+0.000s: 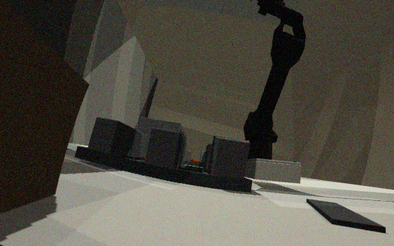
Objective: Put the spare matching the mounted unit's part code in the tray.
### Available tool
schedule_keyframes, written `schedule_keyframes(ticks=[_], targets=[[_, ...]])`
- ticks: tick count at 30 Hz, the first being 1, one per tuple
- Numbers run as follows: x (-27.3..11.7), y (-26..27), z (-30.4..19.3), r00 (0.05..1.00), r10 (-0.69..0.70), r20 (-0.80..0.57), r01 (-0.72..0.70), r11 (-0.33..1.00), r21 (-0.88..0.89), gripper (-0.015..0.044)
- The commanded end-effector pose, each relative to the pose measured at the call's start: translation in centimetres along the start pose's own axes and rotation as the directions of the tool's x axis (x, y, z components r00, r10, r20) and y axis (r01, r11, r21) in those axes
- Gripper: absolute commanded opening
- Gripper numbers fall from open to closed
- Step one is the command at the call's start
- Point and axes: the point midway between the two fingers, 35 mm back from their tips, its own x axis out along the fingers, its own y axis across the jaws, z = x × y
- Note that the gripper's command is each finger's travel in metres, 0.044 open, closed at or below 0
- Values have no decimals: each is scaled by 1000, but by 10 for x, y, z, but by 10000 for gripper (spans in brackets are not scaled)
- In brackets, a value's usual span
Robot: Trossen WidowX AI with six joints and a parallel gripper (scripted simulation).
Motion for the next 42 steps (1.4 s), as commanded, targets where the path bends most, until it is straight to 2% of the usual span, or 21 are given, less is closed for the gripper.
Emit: schedule_keyframes(ticks=[1, 10, 13, 20, 24, 31, 37, 42], targets=[[13, 2, -67, 983, 45, -179, -37, 998, 46, 440], [11, 27, -184, 863, 166, -477, -99, 982, 161, 440], [0, 43, -208, 812, 242, -531, -159, 967, 197, 440], [-37, 87, -289, 601, 363, -712, -213, 931, 296, 440], [-58, 116, -306, 513, 457, -727, -272, 890, 367, 440], [-110, 159, -351, 284, 533, -797, -304, 839, 452, 440], [-191, 210, -386, -20, 582, -813, -332, 763, 555, 440], [-264, 245, -393, -262, 578, -772, -355, 687, 635, 440]])
